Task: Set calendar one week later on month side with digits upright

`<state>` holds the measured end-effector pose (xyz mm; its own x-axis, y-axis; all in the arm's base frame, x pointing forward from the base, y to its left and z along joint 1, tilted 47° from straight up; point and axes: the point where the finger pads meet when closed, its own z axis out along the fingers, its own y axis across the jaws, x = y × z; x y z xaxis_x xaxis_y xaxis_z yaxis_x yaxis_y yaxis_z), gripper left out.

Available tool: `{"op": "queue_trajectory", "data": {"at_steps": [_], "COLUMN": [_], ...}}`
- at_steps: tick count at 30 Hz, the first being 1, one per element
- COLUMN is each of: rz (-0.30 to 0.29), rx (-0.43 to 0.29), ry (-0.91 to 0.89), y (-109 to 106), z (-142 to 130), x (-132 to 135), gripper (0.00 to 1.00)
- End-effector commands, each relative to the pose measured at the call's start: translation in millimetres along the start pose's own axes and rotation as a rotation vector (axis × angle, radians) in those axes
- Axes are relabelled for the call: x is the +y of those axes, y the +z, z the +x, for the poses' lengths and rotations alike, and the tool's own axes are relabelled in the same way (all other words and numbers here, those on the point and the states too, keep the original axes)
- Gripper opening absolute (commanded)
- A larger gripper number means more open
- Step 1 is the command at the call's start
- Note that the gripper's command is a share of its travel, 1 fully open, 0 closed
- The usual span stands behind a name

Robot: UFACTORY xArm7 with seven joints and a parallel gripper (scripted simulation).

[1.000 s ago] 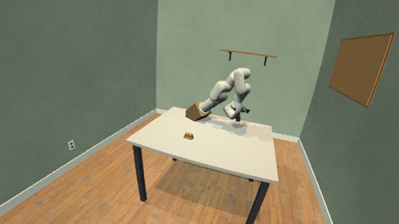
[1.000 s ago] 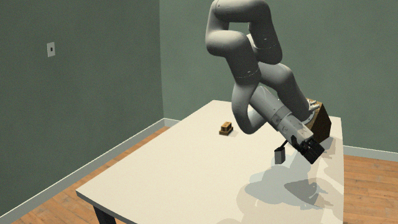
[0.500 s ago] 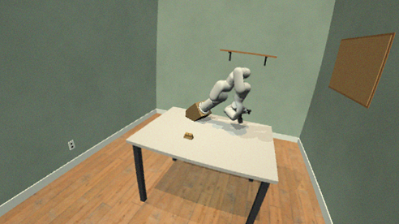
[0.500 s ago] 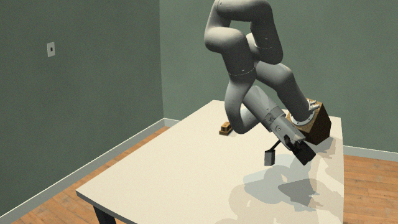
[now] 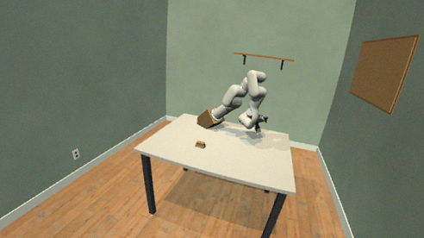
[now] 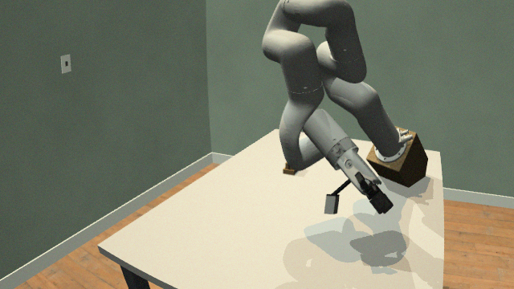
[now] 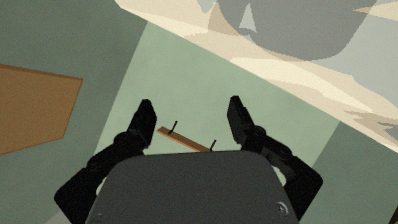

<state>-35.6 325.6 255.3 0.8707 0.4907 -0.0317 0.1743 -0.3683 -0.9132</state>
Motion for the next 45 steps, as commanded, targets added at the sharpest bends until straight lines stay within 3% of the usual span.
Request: {"op": "queue_trajectory", "data": {"at_steps": [1,15,17,19,32,34,36,45], "rz": [0.004,0.003,-0.012,-0.017,-0.018,-0.054,-0.063,-0.066], "rx": [0.06,0.07,0.137,0.15,0.153,0.224,0.238,0.243], "ry": [-0.163,-0.188,-0.347,-0.377,-0.382,-0.534,-0.561,-0.572], "y": [-22,-25,-52,-58,-59,-91,-98,-100], "z": [28,33,61,66,67,95,99,101], "x": [-8,-9,-12,-12,-12,-10,-9,-8], "gripper": [1.0,1.0,1.0,1.0,1.0,1.0,1.0,1.0]}}
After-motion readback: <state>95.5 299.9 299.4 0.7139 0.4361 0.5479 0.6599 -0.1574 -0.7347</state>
